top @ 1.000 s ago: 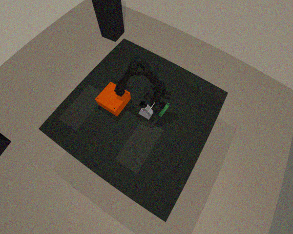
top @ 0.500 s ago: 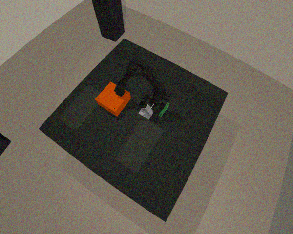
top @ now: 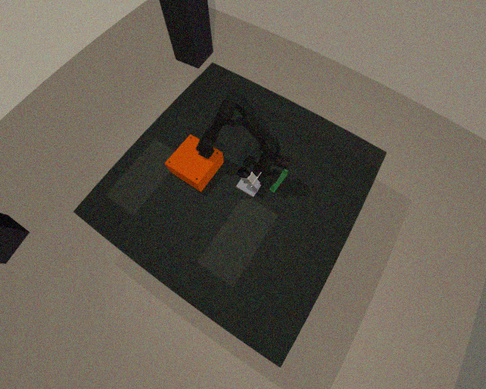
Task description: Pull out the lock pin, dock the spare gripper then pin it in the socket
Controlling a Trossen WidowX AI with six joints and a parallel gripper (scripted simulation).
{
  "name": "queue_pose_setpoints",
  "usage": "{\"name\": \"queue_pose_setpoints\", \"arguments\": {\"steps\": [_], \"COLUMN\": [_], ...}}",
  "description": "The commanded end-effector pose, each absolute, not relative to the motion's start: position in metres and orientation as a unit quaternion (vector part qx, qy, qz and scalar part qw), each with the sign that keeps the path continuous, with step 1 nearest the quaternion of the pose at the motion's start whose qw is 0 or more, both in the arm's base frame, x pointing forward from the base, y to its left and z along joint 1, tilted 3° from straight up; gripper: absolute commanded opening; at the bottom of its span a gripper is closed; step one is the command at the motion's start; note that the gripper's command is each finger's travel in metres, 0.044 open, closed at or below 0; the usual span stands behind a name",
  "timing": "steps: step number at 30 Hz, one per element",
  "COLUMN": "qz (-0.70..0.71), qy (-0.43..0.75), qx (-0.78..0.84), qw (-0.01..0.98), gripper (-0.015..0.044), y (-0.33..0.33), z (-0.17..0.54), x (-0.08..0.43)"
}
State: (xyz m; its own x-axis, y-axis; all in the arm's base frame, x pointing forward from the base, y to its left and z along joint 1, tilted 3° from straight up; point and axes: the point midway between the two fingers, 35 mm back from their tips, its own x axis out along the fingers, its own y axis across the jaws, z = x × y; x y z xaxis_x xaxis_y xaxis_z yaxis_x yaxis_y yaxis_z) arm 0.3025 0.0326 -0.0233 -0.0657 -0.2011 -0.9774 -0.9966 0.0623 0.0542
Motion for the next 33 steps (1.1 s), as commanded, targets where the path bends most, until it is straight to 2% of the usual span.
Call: {"name": "queue_pose_setpoints", "arguments": {"steps": [1,4,12,33], "qz": [0.447,0.447,0.447,0.455], "qy": [0.576,0.576,0.578,0.581], "qx": [-0.521,-0.521,-0.518,-0.519], "qw": [0.443,0.443,0.445,0.431], "gripper": [0.0000,0.0000,0.0200,0.0200], "y": [0.029,0.028,0.030,0.055], "z": [-0.023,-0.023,-0.023,0.007], "x": [0.303,0.303,0.302,0.300]}}
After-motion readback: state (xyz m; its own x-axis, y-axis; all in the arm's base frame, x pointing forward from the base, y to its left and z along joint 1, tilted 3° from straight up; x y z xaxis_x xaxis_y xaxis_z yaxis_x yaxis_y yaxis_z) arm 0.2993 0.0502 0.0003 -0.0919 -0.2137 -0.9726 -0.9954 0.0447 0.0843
